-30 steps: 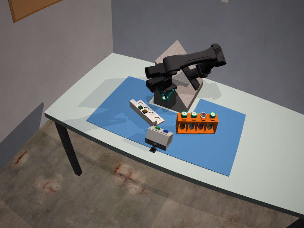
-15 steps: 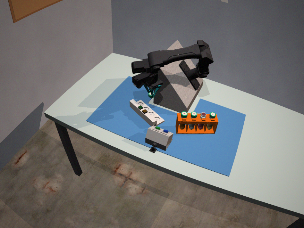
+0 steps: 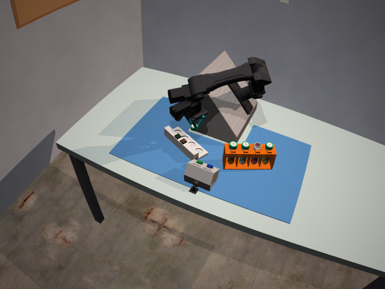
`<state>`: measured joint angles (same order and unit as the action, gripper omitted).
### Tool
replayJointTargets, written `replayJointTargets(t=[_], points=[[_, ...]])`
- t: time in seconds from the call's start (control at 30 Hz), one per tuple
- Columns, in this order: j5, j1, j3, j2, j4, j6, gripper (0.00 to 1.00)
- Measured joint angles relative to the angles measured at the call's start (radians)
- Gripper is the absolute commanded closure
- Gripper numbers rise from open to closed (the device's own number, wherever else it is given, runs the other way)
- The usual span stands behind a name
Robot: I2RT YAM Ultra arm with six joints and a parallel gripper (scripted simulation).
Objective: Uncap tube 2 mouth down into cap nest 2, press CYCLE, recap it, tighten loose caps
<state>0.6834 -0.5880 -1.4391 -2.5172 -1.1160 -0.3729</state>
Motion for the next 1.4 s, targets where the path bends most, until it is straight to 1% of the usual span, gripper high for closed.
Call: replayJointTargets(t=[0.2,0.4,0.57,0.63,0.73,0.93,1.4], points=[[0.026,0.051,0.068,-0.019,0.119,0.055,1.00],[0.048,0.084,0.105,-0.031,0.218,0.103,1.00],[0.068,0.141,0.150,-0.063,0.316,0.157,1.00],[0.076,0.161,0.162,-0.073,0.349,0.177,1.00],[0.083,0.164,0.163,-0.070,0.380,0.195,1.00],[0.088,0.164,0.163,-0.071,0.409,0.209,1.00],[0.090,0.164,0.161,-0.071,0.417,0.213,1.00]])
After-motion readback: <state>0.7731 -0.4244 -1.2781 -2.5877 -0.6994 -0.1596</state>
